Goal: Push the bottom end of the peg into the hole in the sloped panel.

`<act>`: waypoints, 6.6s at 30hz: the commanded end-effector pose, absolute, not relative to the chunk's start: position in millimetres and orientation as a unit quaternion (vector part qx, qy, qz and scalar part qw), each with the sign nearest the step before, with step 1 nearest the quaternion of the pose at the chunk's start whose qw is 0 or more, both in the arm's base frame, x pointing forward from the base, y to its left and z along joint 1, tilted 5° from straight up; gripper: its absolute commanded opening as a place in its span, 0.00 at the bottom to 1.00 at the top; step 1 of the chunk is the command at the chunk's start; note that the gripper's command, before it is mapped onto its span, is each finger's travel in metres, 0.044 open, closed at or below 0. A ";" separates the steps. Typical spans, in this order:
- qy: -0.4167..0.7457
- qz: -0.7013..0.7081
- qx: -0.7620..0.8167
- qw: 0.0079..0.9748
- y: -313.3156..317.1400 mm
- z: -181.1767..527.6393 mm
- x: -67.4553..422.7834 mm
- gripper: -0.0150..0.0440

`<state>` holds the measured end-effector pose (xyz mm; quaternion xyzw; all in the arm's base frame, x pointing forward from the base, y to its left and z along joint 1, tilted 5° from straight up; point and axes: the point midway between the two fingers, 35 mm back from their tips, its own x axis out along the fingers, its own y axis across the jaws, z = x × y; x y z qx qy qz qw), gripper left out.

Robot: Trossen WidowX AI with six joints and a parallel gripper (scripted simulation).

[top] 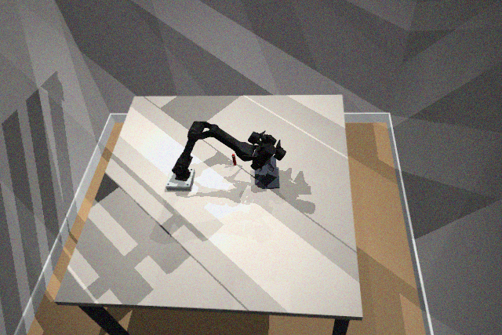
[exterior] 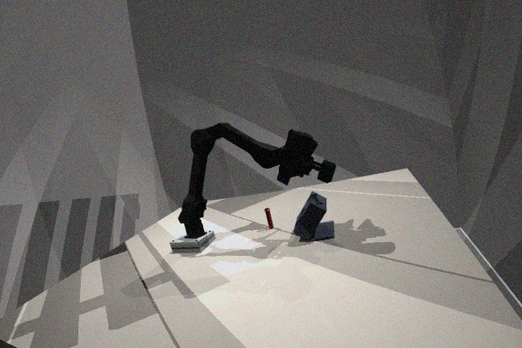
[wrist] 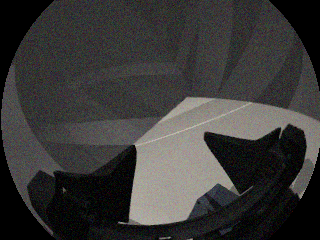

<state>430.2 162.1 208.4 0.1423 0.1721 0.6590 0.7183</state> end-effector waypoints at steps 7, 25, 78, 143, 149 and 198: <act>0.248 0.614 0.175 0.729 180.8 200.1 424.8 1.00; 0.482 0.424 0.224 0.733 216.5 159.4 378.0 1.00; 0.702 0.002 0.068 0.709 152.6 96.1 234.7 1.00; 0.701 0.005 0.069 0.710 156.4 71.8 236.0 0.25; 0.701 0.004 0.068 0.710 154.5 96.0 236.3 0.25; 0.628 0.071 0.085 0.770 129.3 136.1 252.1 0.25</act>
